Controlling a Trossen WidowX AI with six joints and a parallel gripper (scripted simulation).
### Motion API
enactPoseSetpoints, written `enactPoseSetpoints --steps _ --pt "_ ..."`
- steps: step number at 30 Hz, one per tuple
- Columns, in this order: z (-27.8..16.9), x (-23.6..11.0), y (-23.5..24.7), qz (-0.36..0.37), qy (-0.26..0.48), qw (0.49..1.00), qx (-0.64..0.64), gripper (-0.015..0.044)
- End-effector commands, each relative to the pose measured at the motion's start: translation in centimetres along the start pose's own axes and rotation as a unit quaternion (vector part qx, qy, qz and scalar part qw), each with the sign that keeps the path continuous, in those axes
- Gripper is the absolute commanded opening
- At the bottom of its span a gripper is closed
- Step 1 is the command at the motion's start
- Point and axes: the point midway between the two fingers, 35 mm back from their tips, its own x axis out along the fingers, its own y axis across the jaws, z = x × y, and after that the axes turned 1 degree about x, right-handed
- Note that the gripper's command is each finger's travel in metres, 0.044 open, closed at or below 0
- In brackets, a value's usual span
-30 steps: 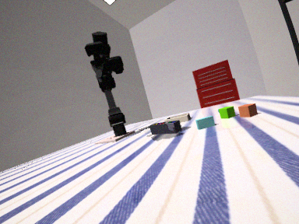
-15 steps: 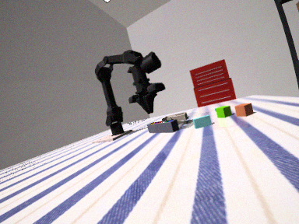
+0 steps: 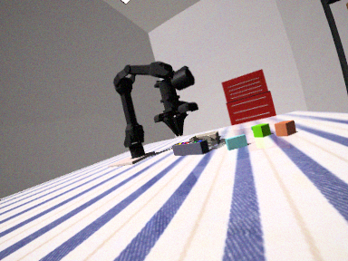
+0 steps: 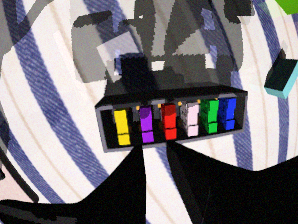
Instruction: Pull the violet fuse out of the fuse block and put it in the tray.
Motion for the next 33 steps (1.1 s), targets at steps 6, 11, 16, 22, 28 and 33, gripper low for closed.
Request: enactPoseSetpoints --steps 6,11,16,22,28,33 --pt "0.2 1.0 0.0 0.001 -0.002 1.000 0.001 0.0073" --pt "0.3 1.4 0.0 0.001 -0.002 1.000 0.001 0.0073" --pt "0.3 1.9 0.1 0.001 -0.003 1.000 0.001 0.0073" --pt "0.4 2.5 0.1 0.001 -0.003 1.000 0.001 0.0073" --pt "0.4 2.7 0.1 0.001 -0.003 1.000 0.001 0.0073" --pt "0.4 2.7 0.1 0.001 -0.003 1.000 0.001 0.0073"
